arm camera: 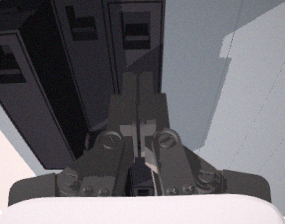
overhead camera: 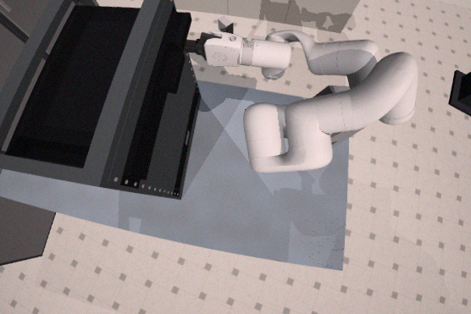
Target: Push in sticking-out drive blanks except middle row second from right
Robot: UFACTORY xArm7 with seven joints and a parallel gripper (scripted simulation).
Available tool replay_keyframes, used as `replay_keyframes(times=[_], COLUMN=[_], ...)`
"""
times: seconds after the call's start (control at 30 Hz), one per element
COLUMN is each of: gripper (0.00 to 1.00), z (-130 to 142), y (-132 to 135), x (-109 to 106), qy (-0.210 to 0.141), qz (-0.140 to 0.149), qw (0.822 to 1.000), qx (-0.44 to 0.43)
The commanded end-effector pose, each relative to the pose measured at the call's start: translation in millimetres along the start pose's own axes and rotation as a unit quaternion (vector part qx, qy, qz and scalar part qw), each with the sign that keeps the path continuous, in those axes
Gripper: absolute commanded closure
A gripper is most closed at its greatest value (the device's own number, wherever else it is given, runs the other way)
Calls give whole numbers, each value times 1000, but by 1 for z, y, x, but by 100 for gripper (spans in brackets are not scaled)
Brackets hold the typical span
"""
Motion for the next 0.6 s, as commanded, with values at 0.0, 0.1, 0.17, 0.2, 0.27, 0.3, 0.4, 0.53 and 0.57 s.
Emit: replay_keyframes(times=[0.0,0.1,0.17,0.2,0.27,0.3,0.4,0.53,0.57], gripper=[100,100,100,100,100,100,100,100,100], z=[0,0,0,0,0,0,0,0,0], y=[0,0,0,0,0,0,0,0,0], x=[2,3,3,3,3,3,3,4,5], qy=[0,0,0,0,0,0,0,0,0], qz=[0,0,0,0,0,0,0,0,0], qw=[1000,1000,1000,1000,1000,1000,1000,1000,1000], qx=[-1,-1,-1,-1,-1,-1,-1,-1,-1])
Point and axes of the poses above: the point where the finger pads meet when closed, its own x axis out along the fingers, its own y axis across the jaws, z = x × y, the point moved 5 cm from there along -x, back along the fingers, and after that the axes turned 10 degrees about x, right-handed, at the moved point
